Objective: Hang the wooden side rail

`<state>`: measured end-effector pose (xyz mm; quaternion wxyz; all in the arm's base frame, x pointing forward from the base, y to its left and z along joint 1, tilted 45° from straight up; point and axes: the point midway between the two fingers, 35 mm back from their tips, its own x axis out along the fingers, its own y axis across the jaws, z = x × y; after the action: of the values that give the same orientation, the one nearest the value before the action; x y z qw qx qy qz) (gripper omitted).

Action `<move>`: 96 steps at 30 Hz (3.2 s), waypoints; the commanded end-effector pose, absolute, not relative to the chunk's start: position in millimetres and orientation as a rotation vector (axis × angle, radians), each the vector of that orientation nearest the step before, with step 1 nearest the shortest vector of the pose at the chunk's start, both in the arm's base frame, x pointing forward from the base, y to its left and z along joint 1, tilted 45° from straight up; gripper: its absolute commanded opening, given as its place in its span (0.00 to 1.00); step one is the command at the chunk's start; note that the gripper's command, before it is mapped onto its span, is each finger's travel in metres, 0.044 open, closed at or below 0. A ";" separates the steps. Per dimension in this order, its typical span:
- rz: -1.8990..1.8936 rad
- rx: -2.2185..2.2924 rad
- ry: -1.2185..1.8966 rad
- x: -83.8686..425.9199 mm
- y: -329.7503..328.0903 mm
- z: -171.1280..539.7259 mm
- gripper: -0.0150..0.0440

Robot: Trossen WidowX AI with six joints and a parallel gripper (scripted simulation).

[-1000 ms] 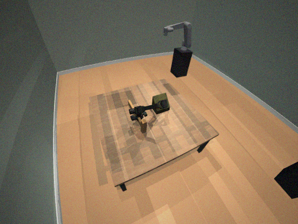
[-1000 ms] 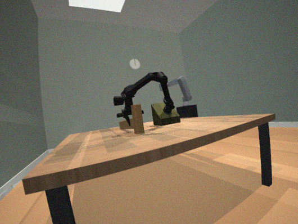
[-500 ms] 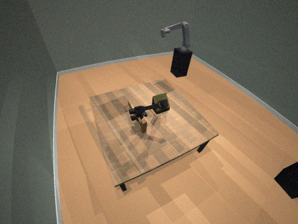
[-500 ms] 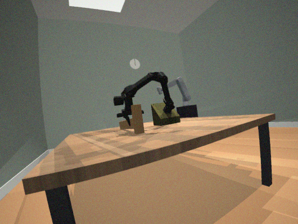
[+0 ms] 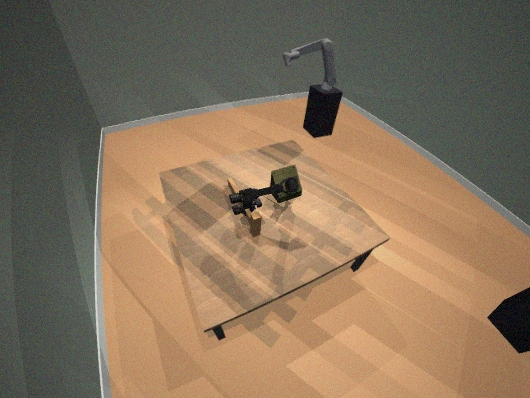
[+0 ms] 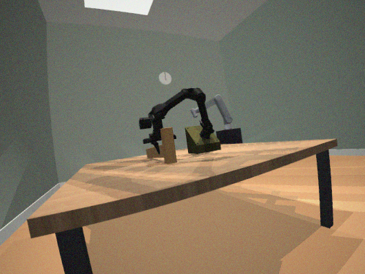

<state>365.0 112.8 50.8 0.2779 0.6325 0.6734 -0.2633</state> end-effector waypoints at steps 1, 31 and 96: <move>-0.699 1.708 1.791 367.3 110.2 56.6 0.25; -0.699 1.708 1.791 366.5 112.9 58.5 0.25; -0.699 1.709 1.791 366.5 117.6 63.9 0.25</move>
<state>364.6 120.1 58.2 0.2779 0.6326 0.6733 -0.2634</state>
